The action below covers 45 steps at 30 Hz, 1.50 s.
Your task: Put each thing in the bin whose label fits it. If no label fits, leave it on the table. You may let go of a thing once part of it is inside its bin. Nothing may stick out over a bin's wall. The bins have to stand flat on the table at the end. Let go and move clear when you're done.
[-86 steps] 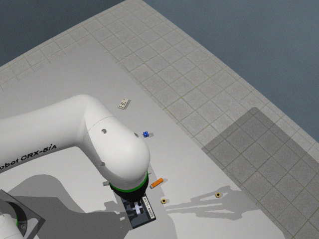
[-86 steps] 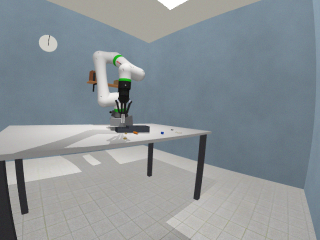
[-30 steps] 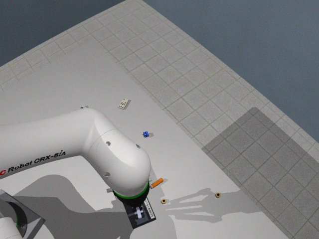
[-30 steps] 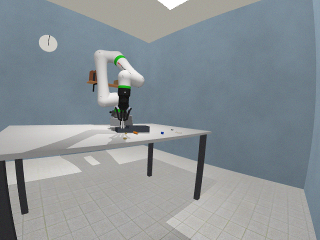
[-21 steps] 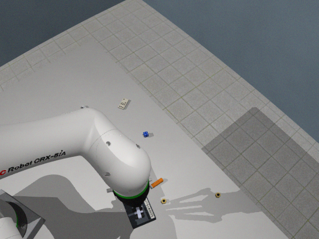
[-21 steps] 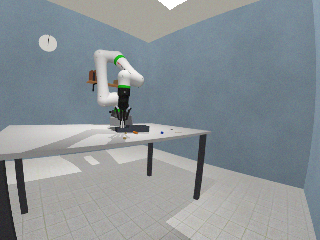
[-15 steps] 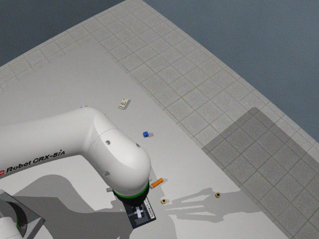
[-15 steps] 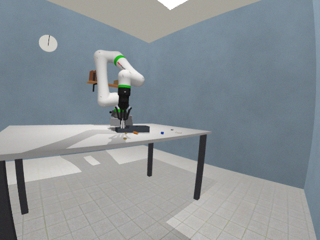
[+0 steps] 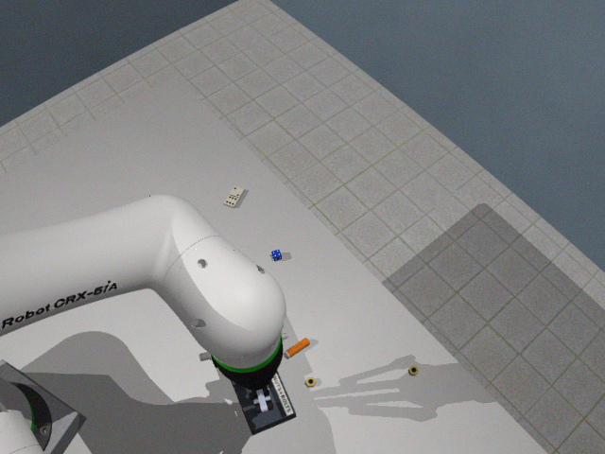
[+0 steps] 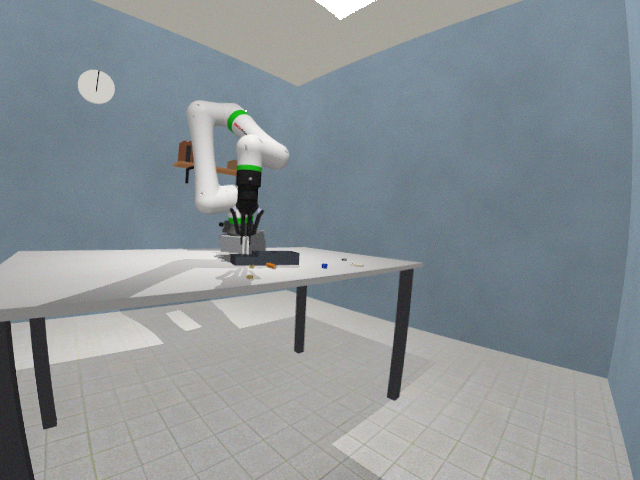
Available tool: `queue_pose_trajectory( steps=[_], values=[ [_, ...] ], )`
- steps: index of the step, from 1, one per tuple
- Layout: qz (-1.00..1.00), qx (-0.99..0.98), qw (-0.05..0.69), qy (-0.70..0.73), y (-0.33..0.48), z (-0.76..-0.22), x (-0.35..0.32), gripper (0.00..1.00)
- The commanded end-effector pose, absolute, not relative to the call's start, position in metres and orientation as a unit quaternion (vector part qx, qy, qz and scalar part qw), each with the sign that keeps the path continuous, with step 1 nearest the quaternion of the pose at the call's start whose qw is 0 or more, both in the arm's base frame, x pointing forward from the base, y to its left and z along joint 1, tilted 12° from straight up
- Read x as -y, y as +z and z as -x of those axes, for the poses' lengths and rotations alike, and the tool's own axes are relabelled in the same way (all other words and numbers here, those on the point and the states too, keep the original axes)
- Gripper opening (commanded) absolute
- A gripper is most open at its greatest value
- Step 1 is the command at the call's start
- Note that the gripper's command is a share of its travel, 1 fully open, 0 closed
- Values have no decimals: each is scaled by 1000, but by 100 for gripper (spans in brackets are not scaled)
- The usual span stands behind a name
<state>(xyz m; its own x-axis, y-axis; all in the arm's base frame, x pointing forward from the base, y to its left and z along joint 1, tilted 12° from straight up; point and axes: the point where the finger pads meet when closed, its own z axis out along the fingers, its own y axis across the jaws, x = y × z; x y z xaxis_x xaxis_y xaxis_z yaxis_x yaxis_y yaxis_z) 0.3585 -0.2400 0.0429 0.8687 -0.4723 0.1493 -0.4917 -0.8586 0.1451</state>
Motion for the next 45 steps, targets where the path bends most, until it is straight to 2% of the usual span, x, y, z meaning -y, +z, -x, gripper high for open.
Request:
queue_pose_trajectory(
  steps=[1, 13, 33, 45],
  values=[
    [-962, 250, 90, 54, 47, -358, 239, 15],
    [-962, 250, 90, 54, 80, -356, 232, 15],
    [-962, 250, 90, 54, 66, -384, 154, 15],
    [-962, 250, 90, 54, 48, -385, 158, 15]
  ],
)
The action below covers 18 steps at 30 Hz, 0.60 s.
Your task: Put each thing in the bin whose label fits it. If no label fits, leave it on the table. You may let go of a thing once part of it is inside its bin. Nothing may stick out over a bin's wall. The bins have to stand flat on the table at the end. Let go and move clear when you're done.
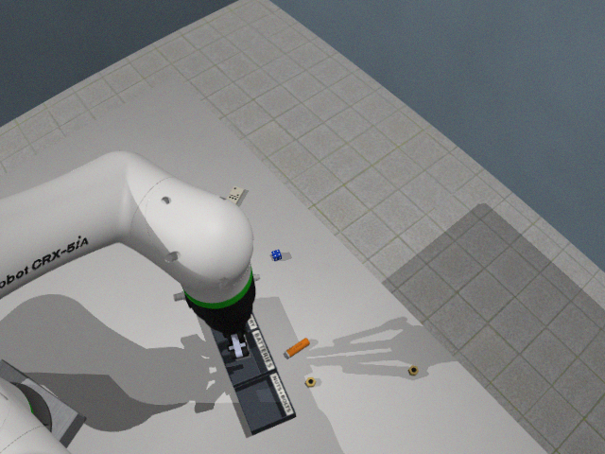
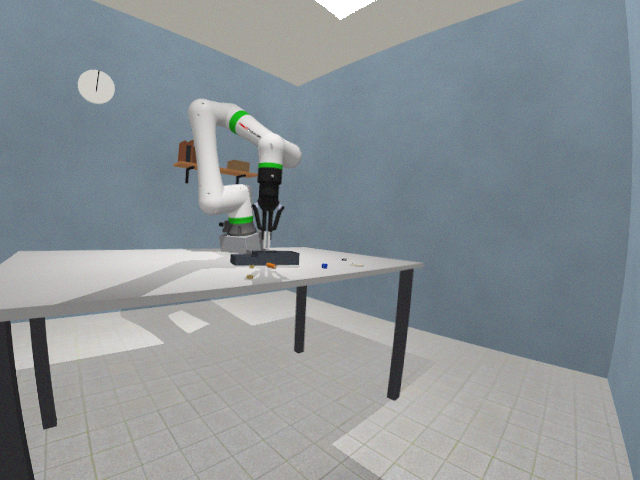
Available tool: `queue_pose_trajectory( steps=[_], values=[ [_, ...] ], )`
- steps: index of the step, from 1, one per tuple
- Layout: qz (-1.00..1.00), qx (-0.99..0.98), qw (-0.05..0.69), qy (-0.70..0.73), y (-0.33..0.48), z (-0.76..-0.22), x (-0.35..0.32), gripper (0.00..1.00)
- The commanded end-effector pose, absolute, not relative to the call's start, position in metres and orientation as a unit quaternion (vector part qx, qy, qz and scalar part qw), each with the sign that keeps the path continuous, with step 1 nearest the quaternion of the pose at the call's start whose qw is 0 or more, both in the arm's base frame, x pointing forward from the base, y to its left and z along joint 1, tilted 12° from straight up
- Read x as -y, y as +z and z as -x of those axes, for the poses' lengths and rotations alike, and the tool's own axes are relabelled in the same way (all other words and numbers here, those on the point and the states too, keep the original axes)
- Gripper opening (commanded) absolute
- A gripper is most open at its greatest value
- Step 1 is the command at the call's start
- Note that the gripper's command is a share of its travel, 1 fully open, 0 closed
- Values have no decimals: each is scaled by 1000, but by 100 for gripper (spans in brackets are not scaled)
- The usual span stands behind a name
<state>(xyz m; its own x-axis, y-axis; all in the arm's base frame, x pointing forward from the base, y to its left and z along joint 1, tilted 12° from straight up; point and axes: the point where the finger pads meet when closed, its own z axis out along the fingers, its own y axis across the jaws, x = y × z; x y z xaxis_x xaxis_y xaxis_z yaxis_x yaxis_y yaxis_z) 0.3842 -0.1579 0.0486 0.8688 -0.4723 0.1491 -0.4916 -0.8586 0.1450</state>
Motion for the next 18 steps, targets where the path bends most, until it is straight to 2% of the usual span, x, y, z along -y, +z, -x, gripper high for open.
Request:
queue_pose_trajectory(
  steps=[1, 18],
  values=[
    [-962, 250, 90, 54, 45, -385, 159, 15],
    [-962, 250, 90, 54, 8, -387, 166, 15]
  ],
)
